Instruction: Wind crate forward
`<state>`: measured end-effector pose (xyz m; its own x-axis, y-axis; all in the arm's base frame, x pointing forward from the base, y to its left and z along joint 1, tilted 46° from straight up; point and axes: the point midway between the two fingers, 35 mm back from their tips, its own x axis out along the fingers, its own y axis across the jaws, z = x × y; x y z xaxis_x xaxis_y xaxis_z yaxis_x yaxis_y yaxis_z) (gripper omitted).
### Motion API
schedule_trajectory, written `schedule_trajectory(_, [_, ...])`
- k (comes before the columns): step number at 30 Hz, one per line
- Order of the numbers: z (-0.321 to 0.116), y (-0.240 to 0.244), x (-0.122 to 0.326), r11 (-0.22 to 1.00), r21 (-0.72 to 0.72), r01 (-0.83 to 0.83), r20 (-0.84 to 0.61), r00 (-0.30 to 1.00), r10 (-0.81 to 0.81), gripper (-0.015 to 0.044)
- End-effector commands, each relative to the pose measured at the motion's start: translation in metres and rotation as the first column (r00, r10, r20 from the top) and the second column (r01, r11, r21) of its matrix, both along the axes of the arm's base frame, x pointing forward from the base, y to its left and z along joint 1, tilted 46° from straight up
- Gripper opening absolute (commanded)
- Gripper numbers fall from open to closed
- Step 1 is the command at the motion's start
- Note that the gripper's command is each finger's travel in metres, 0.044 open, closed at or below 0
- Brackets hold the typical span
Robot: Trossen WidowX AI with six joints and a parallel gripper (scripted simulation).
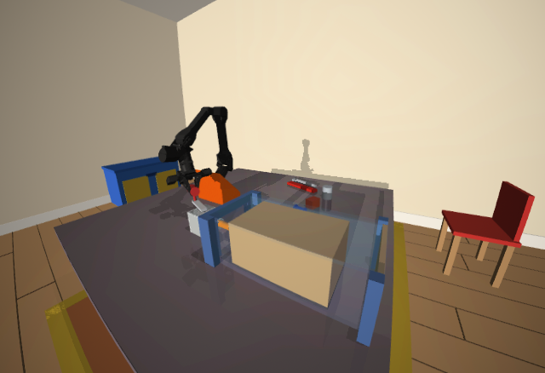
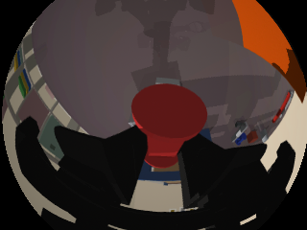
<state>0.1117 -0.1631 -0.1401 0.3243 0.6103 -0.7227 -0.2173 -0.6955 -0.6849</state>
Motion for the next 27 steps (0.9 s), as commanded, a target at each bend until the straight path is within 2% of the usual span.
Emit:
schedule_trajectory(1, [-0.010,-0.011,-0.001,0.999,-0.032,-0.017,-0.005,1.000,0.017,0.0000])
schedule_trajectory(27, [-0.034,-0.037,0.005,0.999,-0.035,-0.017,-0.004,1.000,0.017,0.0000])
